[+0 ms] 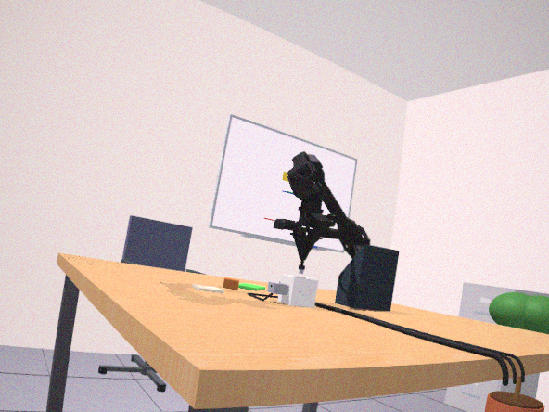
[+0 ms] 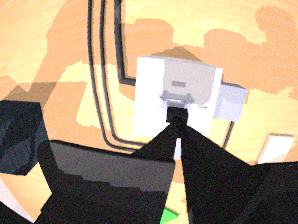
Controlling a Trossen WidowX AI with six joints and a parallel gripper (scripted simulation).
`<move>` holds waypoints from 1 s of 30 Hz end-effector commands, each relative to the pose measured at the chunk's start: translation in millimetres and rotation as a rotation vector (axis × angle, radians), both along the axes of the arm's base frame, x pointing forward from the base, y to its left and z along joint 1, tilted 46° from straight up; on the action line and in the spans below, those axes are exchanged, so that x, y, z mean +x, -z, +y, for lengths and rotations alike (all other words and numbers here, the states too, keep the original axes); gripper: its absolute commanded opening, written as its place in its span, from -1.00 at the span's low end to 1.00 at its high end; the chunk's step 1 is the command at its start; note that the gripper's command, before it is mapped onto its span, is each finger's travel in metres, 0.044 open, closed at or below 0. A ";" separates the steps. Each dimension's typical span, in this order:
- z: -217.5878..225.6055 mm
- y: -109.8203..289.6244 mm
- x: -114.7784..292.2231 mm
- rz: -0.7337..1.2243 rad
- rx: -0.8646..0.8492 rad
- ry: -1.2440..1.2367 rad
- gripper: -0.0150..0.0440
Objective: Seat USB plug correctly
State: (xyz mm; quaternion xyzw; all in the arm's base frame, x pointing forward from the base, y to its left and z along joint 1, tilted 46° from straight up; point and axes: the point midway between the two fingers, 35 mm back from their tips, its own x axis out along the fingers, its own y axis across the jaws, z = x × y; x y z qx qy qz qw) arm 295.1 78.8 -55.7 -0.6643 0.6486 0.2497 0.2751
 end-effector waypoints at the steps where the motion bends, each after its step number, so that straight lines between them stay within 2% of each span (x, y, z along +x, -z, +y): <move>1: -0.7 0.3 0.3 -0.007 -0.002 0.002 -0.49; 30: -3.7 2.3 0.4 -0.010 -0.006 0.005 -0.49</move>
